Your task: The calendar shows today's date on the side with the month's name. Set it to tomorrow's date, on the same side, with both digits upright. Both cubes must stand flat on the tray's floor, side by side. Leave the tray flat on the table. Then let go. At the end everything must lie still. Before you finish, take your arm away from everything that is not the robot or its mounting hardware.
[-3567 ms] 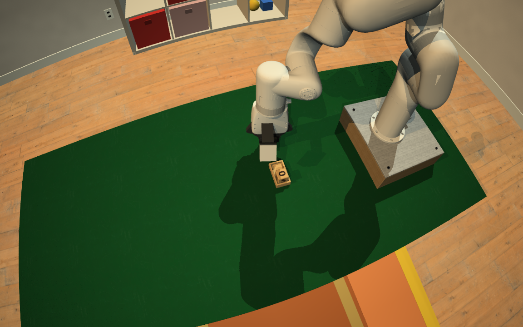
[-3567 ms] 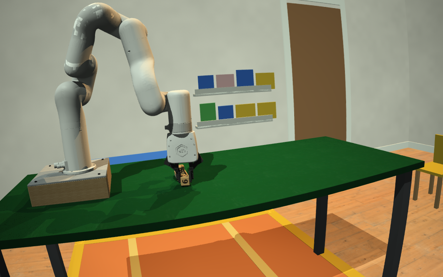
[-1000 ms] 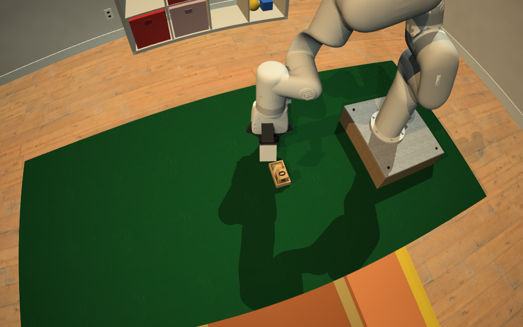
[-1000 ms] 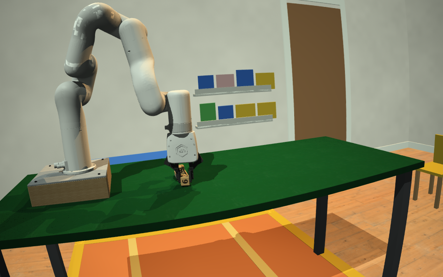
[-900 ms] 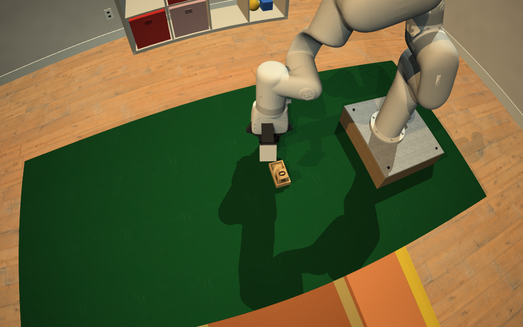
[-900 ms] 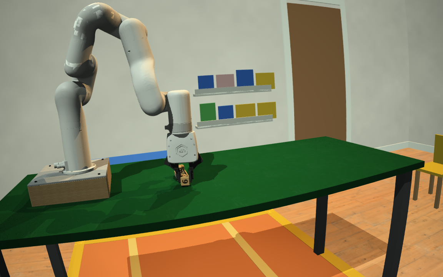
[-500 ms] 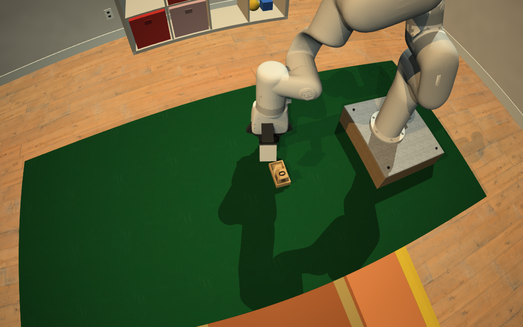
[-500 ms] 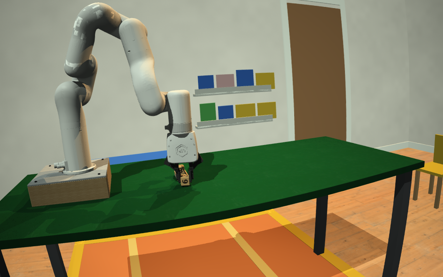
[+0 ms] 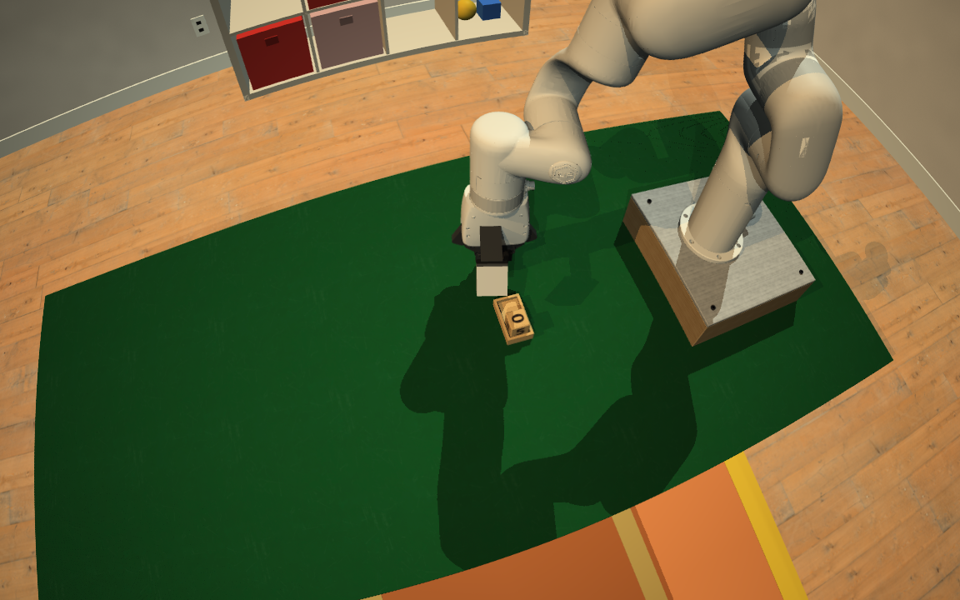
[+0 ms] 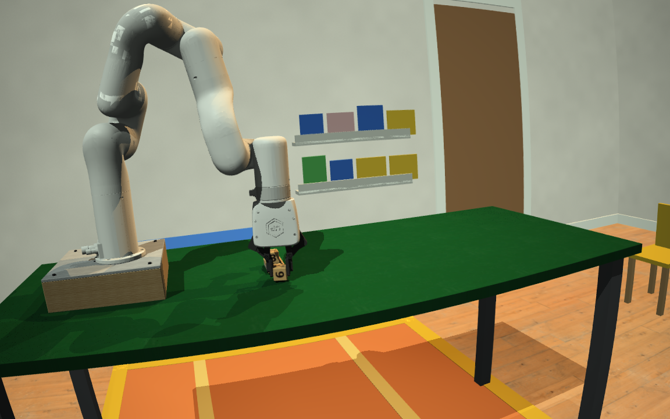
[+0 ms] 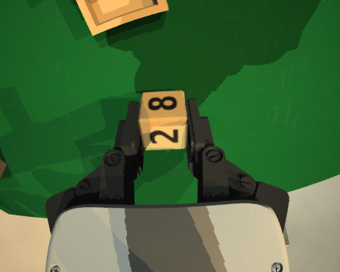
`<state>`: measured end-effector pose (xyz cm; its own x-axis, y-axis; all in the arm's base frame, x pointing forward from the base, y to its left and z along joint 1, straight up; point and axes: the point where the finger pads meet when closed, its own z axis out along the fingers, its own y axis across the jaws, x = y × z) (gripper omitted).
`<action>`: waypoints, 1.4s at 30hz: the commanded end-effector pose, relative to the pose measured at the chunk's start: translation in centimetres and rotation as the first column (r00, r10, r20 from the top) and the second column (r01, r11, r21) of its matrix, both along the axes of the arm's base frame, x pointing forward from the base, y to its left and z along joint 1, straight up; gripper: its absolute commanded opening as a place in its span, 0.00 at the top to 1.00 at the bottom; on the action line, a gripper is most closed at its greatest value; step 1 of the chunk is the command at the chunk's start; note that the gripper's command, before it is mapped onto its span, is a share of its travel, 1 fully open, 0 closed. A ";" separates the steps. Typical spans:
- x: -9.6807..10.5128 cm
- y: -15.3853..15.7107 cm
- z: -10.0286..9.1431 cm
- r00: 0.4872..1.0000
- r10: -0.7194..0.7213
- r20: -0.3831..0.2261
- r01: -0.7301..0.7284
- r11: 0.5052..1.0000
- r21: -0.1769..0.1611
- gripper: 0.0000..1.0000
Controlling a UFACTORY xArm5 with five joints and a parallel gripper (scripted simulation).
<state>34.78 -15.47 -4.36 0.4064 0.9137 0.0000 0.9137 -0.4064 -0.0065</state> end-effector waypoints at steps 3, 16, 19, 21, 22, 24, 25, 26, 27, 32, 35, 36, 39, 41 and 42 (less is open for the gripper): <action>0.1 -0.1 0.1 1.000 0.000 0.003 0.000 1.000 -0.001 0.73; 0.1 -0.1 0.1 1.000 0.000 0.003 0.000 1.000 -0.001 0.73; 0.1 -0.1 0.1 1.000 0.000 0.003 0.000 1.000 -0.001 0.73; 0.1 -0.1 0.1 1.000 0.000 0.003 0.000 1.000 -0.001 0.73; 0.1 -0.1 0.1 1.000 0.000 0.003 0.000 1.000 -0.001 0.73; 0.1 -0.1 0.1 1.000 0.000 0.003 0.000 1.000 -0.001 0.73; 0.1 -0.1 0.1 1.000 0.000 0.003 0.000 1.000 -0.001 0.73; 0.1 -0.1 0.1 1.000 0.000 0.003 0.000 1.000 -0.001 0.73; 0.1 -0.1 0.0 1.000 0.000 0.003 0.000 1.000 -0.001 0.73; 0.1 0.0 0.0 1.000 -0.001 0.003 0.001 1.000 -0.001 0.73; 0.1 0.0 -0.1 1.000 -0.001 0.003 0.001 1.000 -0.001 0.73; 0.1 0.0 -0.1 1.000 -0.001 0.003 0.001 1.000 -0.001 0.73; 0.1 0.0 -0.2 1.000 -0.002 0.003 0.002 1.000 -0.001 0.73; 0.1 0.0 -0.3 1.000 -0.002 0.003 0.002 1.000 -0.001 0.73; 0.1 0.0 -0.3 1.000 -0.002 0.003 0.002 1.000 -0.001 0.73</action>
